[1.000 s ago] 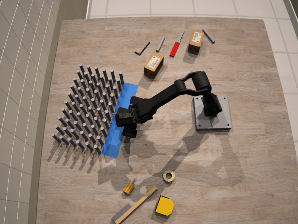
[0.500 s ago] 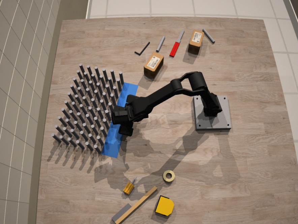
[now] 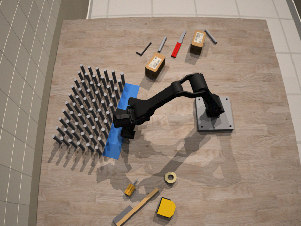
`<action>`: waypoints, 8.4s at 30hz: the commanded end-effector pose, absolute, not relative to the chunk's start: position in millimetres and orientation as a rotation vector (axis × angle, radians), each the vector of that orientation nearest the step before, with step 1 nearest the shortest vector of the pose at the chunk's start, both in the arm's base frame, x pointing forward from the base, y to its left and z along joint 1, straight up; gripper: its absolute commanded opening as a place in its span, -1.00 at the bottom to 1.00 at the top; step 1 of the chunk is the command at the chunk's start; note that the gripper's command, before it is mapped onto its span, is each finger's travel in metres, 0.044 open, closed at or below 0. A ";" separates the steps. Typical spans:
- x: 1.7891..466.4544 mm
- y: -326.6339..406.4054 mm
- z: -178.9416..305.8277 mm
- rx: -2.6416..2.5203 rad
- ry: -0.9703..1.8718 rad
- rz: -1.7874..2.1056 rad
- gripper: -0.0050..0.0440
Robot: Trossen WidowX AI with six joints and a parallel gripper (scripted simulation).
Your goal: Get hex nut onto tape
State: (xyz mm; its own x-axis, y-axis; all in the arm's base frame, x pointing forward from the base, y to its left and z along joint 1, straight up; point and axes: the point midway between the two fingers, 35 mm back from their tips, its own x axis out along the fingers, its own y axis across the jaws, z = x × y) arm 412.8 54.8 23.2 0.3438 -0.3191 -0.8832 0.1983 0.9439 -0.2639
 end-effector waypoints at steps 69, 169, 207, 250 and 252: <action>389.2 60.9 49.1 -0.087 1.128 -0.344 -1.00; 400.6 60.1 28.0 -0.091 1.136 -0.342 -1.00; 398.6 60.3 51.2 -0.089 1.124 -0.339 -1.00; 396.2 59.3 49.1 -0.092 1.129 -0.341 -1.00; 395.1 59.0 46.5 -0.093 1.133 -0.342 -1.00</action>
